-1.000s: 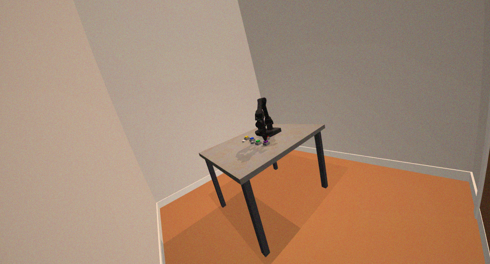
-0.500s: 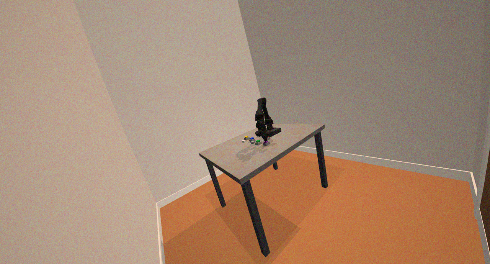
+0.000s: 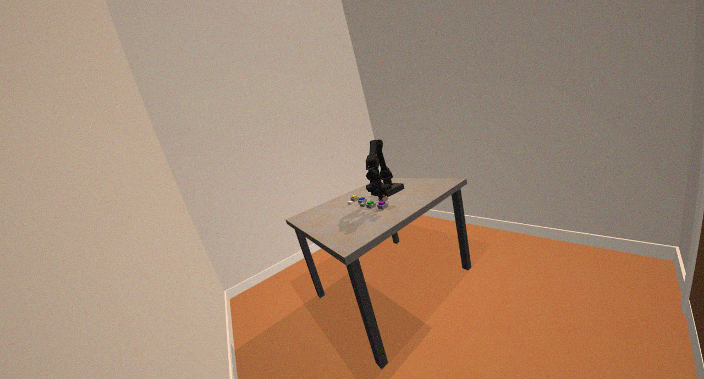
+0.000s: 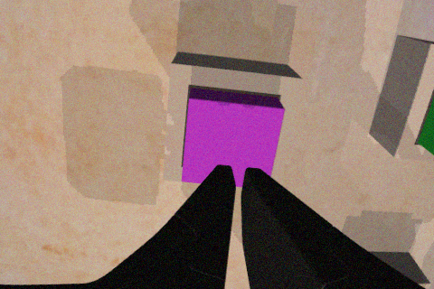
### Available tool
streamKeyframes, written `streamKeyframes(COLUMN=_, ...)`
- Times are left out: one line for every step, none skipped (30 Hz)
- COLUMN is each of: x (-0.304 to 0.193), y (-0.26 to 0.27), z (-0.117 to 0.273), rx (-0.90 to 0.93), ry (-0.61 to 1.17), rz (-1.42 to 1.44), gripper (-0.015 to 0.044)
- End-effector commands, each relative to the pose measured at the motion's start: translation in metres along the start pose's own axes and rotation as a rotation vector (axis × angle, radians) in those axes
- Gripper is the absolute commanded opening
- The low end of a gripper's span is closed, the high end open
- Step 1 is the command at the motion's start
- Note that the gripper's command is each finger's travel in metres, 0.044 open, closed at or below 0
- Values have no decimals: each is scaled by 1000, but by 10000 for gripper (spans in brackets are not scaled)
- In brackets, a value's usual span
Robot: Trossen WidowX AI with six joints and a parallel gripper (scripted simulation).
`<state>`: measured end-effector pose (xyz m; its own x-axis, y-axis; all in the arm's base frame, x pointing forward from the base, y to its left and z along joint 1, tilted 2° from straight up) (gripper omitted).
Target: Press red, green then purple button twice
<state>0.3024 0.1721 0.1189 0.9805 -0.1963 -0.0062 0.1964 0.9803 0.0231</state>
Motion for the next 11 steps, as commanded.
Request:
streamKeyframes(x=-1, y=0, z=8, rx=2, ry=-3, rz=-2, gripper=46)
streamKeyframes(x=-5, y=0, z=16, rx=2, ry=-2, rz=-2, gripper=72)
streamKeyframes(x=-12, y=-1, z=29, rx=2, ry=-2, rz=-2, gripper=99)
streamKeyframes(x=-21, y=-3, z=45, rx=2, ry=-1, rz=-2, gripper=125)
streamKeyframes(x=-29, y=-5, z=57, rx=2, ry=0, rz=-2, gripper=151)
streamKeyframes(x=-34, y=-7, z=64, rx=2, ry=0, rz=-2, gripper=178)
streamKeyframes(x=-35, y=-7, z=67, rx=2, ry=0, rz=-2, gripper=204)
streamKeyframes(x=-35, y=-7, z=67, rx=2, ry=0, rz=-2, gripper=230)
streamKeyframes(x=-35, y=-7, z=67, rx=2, ry=0, rz=-2, gripper=256)
streamKeyframes(x=-35, y=-7, z=67, rx=2, ry=0, rz=-2, gripper=283)
streamKeyframes(x=-35, y=-7, z=67, rx=2, ry=0, rz=-2, gripper=283)
Point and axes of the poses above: the point midway between the two fingers, 35 mm back from their tips, its own z axis back along the fingers, its own y axis across the jaws, x = y × z, the point moved 7 cm from there along z, back along the fingers, and after that the axes turned 5 degrees about -z, right-handed, at the moved point
